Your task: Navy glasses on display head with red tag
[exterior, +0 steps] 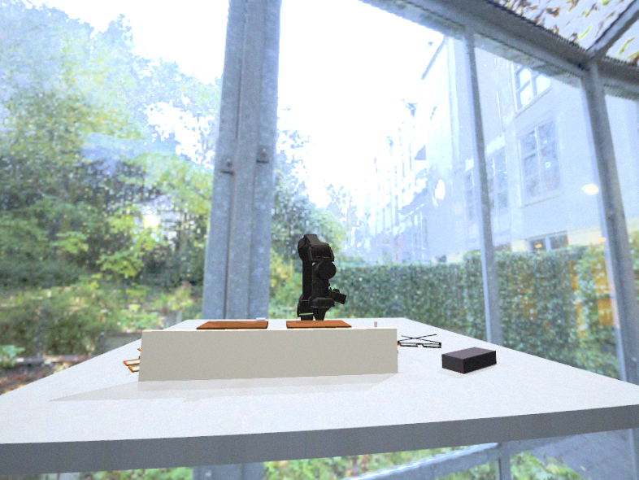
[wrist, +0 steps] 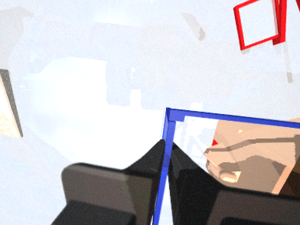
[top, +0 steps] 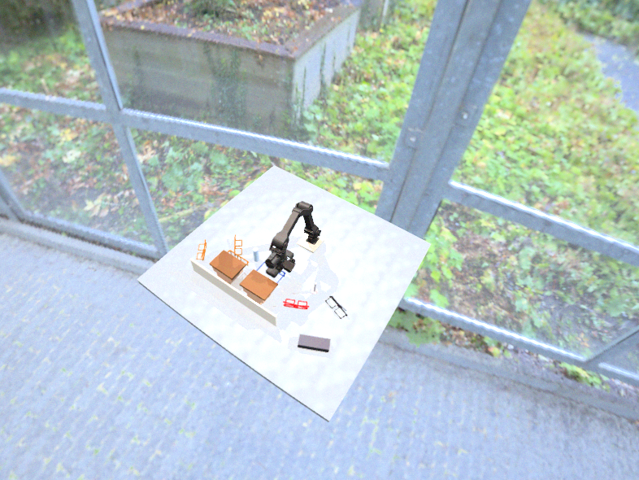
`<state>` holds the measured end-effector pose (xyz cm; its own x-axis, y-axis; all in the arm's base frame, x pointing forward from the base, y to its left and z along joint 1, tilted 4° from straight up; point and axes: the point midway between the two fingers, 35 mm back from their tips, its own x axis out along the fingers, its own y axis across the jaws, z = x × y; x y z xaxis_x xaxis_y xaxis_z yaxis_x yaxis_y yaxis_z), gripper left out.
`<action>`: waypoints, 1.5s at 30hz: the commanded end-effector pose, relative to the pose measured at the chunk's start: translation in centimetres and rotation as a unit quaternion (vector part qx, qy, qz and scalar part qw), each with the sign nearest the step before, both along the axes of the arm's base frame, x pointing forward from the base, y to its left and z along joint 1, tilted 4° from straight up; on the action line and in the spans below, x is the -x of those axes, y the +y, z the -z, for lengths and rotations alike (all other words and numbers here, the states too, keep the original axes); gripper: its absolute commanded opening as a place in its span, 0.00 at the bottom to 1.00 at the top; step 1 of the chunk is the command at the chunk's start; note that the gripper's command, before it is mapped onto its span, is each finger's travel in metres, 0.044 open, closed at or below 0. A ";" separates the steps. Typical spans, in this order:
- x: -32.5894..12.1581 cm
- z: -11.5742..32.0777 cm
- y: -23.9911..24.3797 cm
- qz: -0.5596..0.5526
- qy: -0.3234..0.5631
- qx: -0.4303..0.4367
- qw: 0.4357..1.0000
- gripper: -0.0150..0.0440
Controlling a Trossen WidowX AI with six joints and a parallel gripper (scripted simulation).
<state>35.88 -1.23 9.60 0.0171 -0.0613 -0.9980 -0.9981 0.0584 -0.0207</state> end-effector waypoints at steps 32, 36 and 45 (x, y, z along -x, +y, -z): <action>-4.9 0.2 -0.2 -0.001 0.001 0.007 1.000 0.25; -5.2 0.2 -0.2 -0.001 0.001 0.007 1.000 0.25; -5.4 0.3 -0.2 -0.001 0.001 0.007 1.000 0.25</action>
<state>41.23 -1.35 9.45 0.0191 -0.0684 -0.9975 -0.9981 0.0573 -0.0231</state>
